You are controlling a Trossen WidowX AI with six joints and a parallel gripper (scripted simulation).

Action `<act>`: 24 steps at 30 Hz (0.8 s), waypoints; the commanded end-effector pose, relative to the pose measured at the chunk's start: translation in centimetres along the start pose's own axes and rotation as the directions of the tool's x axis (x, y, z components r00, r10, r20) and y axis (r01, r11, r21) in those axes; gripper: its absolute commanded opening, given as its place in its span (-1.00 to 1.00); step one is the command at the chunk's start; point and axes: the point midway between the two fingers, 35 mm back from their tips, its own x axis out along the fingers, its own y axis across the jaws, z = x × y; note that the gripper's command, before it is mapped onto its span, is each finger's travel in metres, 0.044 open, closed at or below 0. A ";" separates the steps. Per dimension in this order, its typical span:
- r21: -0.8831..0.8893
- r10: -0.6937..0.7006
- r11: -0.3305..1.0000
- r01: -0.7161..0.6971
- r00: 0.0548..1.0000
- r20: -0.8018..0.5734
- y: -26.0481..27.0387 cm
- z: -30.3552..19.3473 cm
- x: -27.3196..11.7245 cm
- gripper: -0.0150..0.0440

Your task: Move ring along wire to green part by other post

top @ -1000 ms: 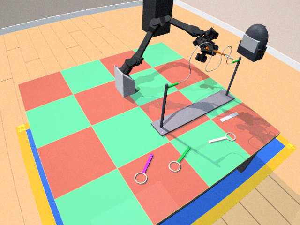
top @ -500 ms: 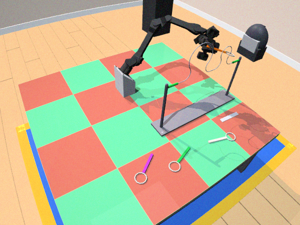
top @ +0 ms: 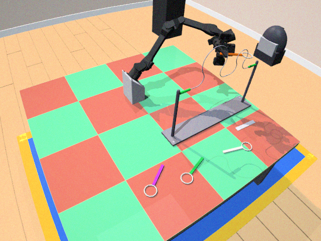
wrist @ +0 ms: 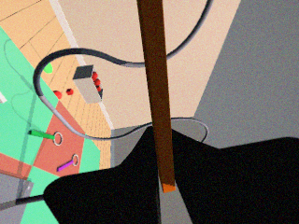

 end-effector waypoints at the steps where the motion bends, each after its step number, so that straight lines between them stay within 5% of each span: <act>1: 0.074 0.041 0.996 -0.041 0.999 -0.001 0.6 0.1 0.0 -1.00; 24: 0.511 0.293 0.811 -0.285 0.954 0.065 3.9 1.1 -0.7 -1.00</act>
